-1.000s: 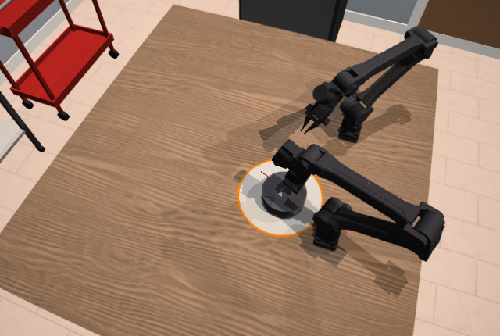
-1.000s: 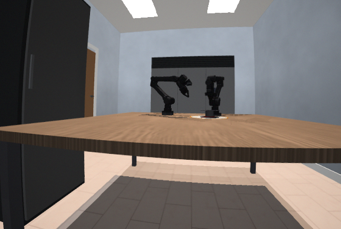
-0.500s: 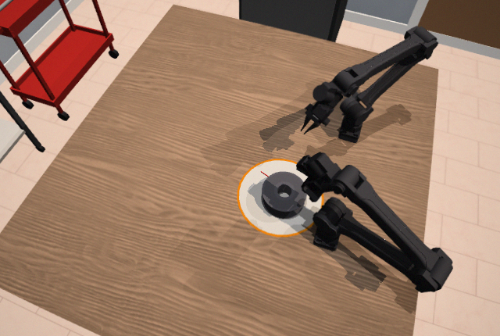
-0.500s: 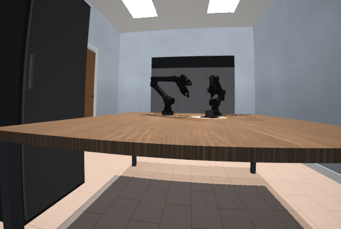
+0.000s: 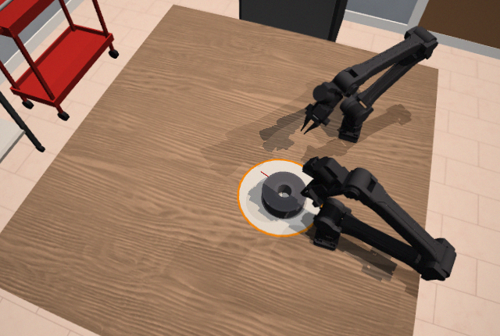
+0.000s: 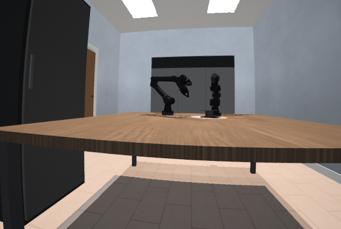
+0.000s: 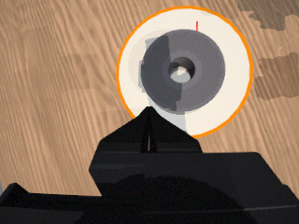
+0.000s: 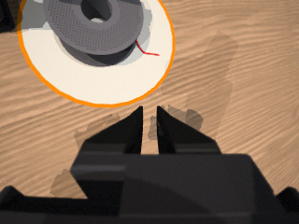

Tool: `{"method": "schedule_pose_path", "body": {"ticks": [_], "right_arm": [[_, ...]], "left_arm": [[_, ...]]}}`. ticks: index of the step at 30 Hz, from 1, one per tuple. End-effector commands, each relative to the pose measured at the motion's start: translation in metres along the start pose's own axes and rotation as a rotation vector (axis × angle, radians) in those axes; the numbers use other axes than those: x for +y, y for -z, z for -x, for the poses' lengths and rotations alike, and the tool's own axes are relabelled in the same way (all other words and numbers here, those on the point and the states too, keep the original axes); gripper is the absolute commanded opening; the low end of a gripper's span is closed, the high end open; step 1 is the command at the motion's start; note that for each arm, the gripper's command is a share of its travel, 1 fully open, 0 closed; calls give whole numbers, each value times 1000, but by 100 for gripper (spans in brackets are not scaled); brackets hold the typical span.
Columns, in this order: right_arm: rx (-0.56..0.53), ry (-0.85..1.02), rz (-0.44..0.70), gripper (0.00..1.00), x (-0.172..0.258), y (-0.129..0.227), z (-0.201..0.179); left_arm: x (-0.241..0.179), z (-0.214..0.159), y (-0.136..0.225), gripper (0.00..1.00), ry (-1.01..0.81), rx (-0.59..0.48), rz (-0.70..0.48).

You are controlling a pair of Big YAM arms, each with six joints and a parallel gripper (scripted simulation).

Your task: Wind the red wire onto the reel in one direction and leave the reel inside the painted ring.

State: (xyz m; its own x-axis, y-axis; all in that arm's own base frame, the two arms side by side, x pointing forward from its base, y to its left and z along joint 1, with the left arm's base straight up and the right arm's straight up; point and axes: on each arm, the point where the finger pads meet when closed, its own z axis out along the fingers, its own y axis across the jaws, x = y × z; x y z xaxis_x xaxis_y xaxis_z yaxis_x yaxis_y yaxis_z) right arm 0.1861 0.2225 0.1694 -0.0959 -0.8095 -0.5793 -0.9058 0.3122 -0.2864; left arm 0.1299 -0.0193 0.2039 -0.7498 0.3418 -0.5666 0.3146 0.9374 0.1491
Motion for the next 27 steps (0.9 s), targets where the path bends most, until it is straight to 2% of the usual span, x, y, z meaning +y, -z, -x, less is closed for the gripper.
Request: {"method": "schedule_pose_path", "body": {"ticks": [1,2,3,5,6,8,10,11,12,16,18,21,24,25,27], "right_arm": [[-73,-2,-40,15,-22,19,38],[-73,-2,-40,15,-22,19,38],[-73,-2,-40,15,-22,19,38],[-73,-2,-40,15,-22,19,38],[-73,-2,-40,15,-22,19,38],[-73,-2,-40,15,-22,19,38],[-73,-2,-40,15,-22,19,38],[-73,-2,-40,15,-22,19,38],[-73,-2,-40,15,-22,19,38],[-73,-2,-40,15,-22,19,38],[-73,-2,-40,15,-22,19,38],[-73,-2,-40,15,-22,19,38],[-73,-2,-40,15,-22,19,38],[-73,-2,-40,15,-22,19,38],[-73,-2,-40,15,-22,19,38]], "left_arm": [[53,79,49,0,-310,-159,-61],[85,83,35,0,-342,-150,-95],[119,71,15,0,-356,-84,-107],[86,-20,-14,0,-318,48,3],[72,-45,-18,0,-309,91,23],[65,-67,-18,0,-307,170,-14],[65,-67,-18,0,-307,170,-14],[69,-64,-15,0,-320,265,-64],[77,-56,-9,0,-347,272,-79],[116,-14,16,0,-437,249,-108],[124,-5,19,0,-473,211,-152],[138,-24,28,0,-517,136,-199],[152,-63,46,0,-296,192,-93],[159,-91,64,0,-136,226,-8],[159,-91,64,0,-136,226,-8]]}}
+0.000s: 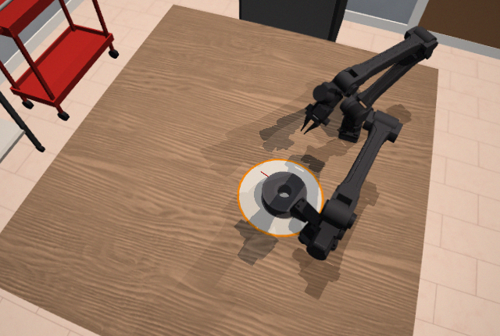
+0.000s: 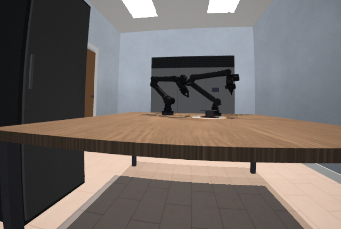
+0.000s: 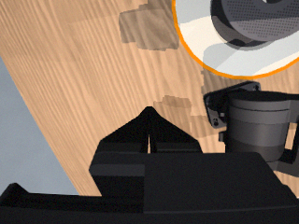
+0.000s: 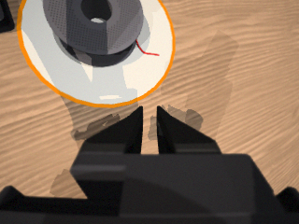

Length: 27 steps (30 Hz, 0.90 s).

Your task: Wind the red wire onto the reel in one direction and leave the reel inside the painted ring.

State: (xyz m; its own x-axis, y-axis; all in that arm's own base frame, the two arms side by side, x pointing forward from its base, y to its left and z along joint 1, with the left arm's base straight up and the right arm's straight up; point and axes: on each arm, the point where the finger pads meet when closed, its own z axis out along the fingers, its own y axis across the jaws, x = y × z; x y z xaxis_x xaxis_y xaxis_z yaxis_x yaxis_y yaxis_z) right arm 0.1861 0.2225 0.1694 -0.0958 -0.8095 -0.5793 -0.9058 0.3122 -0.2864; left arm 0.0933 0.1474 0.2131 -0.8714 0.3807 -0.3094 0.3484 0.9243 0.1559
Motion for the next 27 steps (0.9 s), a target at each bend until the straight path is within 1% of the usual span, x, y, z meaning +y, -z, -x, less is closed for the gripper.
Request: {"method": "schedule_pose_path", "body": {"ticks": [1,7,11,14,15,17,18,21,27], "right_arm": [[-73,-2,-40,15,-22,19,38],[-73,-2,-40,15,-22,19,38],[-73,-2,-40,15,-22,19,38],[-73,-2,-40,15,-22,19,38],[-73,-2,-40,15,-22,19,38],[-73,-2,-40,15,-22,19,38],[-73,-2,-40,15,-22,19,38],[-73,-2,-40,15,-22,19,38],[-73,-2,-40,15,-22,19,38]], "left_arm": [[12,-24,22,0,-67,-52,28],[8,-68,37,0,170,-6,112],[-4,-100,50,0,360,31,179],[-27,-134,65,0,583,75,257],[-62,-165,81,0,783,113,319],[-62,-165,81,0,783,113,319],[-71,-170,84,0,896,138,365],[-99,-183,93,0,1062,172,422],[-102,-184,94,0,1076,174,427]]}}
